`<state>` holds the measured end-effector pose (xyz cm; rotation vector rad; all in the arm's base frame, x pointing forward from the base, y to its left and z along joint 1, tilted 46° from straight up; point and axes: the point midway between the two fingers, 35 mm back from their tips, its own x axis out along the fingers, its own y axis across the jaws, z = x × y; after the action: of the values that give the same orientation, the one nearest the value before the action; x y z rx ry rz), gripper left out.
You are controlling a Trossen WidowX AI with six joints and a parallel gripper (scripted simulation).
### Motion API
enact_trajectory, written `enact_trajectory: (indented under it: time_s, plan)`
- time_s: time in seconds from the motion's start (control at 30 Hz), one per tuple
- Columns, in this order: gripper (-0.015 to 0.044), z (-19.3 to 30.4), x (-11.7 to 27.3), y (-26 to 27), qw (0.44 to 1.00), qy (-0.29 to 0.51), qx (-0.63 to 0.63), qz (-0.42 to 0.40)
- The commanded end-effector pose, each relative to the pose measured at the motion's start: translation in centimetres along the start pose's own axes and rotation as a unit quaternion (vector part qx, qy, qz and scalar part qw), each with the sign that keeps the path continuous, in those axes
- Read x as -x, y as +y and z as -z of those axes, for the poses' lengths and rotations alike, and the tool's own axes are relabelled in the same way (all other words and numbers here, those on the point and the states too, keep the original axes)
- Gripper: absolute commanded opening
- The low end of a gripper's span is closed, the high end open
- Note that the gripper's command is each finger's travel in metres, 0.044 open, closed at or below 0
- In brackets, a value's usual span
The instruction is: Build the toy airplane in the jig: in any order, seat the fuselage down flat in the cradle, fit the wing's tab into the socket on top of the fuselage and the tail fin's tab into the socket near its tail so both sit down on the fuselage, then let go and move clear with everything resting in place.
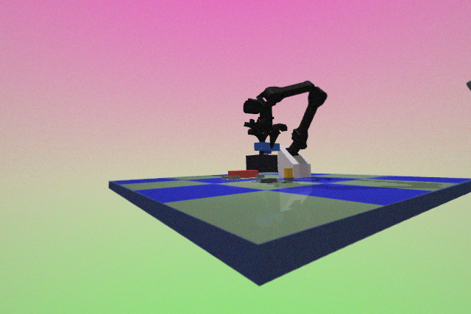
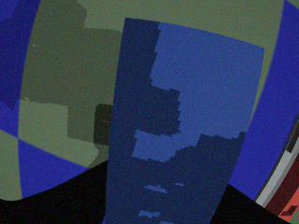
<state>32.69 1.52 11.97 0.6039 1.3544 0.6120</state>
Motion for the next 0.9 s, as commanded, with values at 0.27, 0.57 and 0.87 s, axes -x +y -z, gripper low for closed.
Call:
enact_trajectory:
  time_s: [0.27,0.57,0.87]
  plan:
    - [0.0000,0.2,0.0,-3.6,0.997,0.000,0.075,0.011]
    - [0.0000,0.7,-0.2,-6.4,0.990,0.001,0.139,0.016]
    - [0.0000,1.4,-0.4,-9.3,0.979,0.003,0.204,0.020]
